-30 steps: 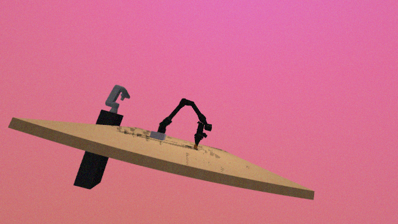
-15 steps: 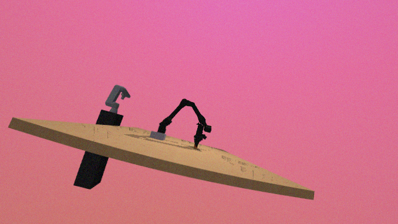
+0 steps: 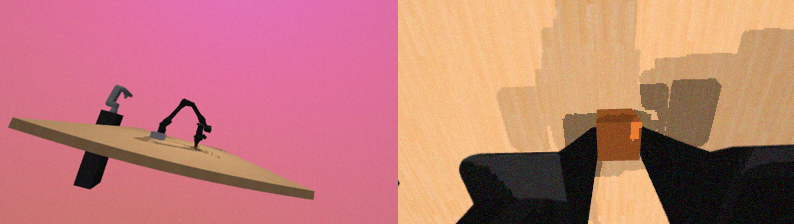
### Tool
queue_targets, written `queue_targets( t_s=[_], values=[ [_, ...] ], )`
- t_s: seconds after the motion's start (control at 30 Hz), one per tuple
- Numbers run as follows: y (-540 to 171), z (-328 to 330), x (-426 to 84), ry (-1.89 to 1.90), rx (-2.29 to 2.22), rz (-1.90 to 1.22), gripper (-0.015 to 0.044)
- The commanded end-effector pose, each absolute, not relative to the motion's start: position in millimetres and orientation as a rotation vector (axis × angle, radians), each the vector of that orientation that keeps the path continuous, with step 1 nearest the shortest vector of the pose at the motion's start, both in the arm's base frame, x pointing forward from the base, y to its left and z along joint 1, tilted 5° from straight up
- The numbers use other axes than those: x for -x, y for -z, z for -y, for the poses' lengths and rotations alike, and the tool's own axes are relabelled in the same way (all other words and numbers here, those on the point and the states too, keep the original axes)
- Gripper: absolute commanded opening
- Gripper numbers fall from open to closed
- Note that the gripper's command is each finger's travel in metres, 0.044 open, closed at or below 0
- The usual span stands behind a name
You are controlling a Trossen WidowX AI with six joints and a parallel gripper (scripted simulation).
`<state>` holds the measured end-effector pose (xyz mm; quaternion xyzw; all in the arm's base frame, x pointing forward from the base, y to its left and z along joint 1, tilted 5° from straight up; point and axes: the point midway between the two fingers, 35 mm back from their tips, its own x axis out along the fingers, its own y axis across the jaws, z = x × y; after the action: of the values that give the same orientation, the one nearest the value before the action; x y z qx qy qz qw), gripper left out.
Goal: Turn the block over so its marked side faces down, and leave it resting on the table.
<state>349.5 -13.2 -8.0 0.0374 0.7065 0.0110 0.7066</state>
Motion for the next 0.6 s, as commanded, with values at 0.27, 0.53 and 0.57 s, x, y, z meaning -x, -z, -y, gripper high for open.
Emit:
queue_targets(
  t_s=[0.27,0.53,0.57],
  values=[
    [-20.3,15.2,-349.7,-0.021,-0.085,-1.57,0.0],
    [-19.2,15.3,-350.4,-0.019,-0.084,-1.531,0.0],
    [-18.4,15.3,-350.7,-0.018,-0.084,-1.515,0.0]
  ],
)
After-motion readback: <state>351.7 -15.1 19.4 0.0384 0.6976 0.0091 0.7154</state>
